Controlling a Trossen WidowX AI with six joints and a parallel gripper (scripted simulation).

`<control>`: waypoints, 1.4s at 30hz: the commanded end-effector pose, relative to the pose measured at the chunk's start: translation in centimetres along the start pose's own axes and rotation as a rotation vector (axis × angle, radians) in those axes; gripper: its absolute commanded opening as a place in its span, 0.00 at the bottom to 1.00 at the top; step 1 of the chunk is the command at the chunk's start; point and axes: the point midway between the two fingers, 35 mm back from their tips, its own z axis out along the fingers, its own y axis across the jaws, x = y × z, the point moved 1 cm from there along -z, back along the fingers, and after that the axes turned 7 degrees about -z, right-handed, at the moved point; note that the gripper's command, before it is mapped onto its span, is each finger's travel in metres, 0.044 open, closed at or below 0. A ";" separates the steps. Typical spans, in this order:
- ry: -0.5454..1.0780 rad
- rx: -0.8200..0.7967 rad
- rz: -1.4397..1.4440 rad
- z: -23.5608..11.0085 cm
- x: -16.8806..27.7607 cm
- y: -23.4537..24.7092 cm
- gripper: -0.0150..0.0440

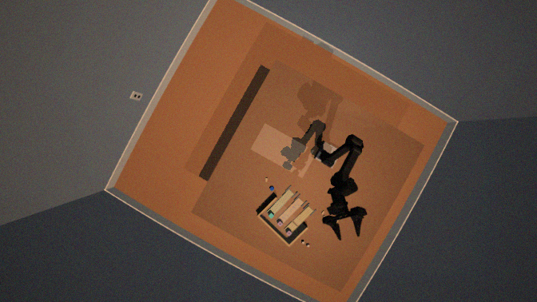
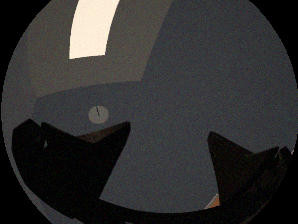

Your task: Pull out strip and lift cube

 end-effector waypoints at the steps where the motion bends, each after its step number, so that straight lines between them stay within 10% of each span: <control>1: 0.000 0.009 -0.004 0.0 0.1 -0.2 0.93; 22: 0.716 0.923 -0.635 -14.1 13.0 -23.1 0.93; 28: 1.031 1.008 -0.763 -19.7 15.7 -25.1 0.93; 42: 1.035 1.009 -0.764 -19.7 15.7 -25.2 0.93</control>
